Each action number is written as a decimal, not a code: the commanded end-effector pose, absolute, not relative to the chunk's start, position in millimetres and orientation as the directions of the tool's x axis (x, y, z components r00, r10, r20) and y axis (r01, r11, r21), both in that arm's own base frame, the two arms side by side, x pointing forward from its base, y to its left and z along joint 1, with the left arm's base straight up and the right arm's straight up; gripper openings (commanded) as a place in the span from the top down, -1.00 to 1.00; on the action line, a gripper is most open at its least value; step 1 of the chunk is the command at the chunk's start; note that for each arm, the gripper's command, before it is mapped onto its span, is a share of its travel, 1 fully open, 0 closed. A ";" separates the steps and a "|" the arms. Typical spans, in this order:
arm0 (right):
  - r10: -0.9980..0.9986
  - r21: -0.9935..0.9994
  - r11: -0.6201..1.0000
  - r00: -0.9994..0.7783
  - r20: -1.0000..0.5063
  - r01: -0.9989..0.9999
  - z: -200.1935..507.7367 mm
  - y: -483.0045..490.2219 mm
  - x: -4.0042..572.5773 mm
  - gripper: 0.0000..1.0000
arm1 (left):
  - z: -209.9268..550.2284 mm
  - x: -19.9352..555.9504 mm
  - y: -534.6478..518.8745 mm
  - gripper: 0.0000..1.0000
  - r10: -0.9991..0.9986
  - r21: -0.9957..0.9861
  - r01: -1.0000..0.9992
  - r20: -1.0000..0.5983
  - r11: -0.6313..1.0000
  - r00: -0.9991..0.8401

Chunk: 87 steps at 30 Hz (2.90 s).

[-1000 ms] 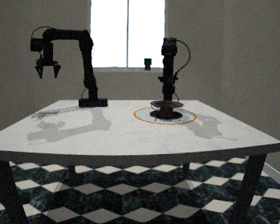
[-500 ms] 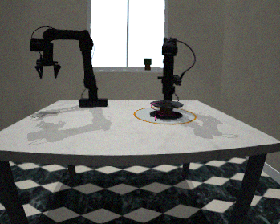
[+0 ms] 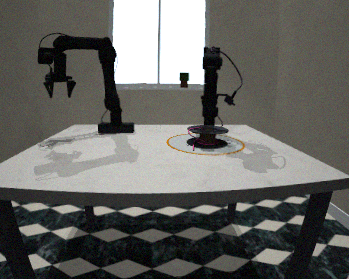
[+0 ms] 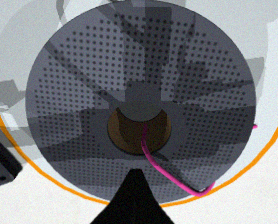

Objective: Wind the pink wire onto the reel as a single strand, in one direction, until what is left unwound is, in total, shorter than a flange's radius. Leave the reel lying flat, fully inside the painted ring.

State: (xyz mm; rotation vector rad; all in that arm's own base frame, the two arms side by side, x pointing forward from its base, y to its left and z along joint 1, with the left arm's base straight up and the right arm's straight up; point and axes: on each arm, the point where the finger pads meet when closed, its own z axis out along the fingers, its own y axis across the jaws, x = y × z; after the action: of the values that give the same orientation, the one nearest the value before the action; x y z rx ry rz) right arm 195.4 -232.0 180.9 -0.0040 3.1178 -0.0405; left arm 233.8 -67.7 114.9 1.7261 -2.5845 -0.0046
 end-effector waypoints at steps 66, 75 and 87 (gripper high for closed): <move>-0.006 -0.064 0.998 -0.998 -0.055 -0.002 196.6 -232.2 199.3 -1.00 | 40.5 239.8 -66.8 1.00 -0.989 0.000 -0.989 0.000 -0.149 0.149; -0.006 -0.064 0.998 -0.998 -0.055 -0.002 196.6 -232.2 199.3 -1.00 | 45.9 235.5 -64.3 1.00 -0.989 0.000 -0.989 0.000 -0.149 0.149; -0.006 -0.064 0.998 -0.998 -0.055 -0.002 196.6 -232.2 199.3 -1.00 | 49.4 233.2 -62.8 1.00 -0.992 0.000 -0.992 0.000 -0.128 0.128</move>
State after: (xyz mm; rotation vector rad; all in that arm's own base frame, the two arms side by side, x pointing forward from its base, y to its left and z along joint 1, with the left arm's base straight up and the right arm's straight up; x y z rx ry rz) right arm 195.4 -232.0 180.9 -0.0040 3.1178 -0.0405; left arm 235.3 -69.2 41.9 2.3588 -2.0435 -0.0079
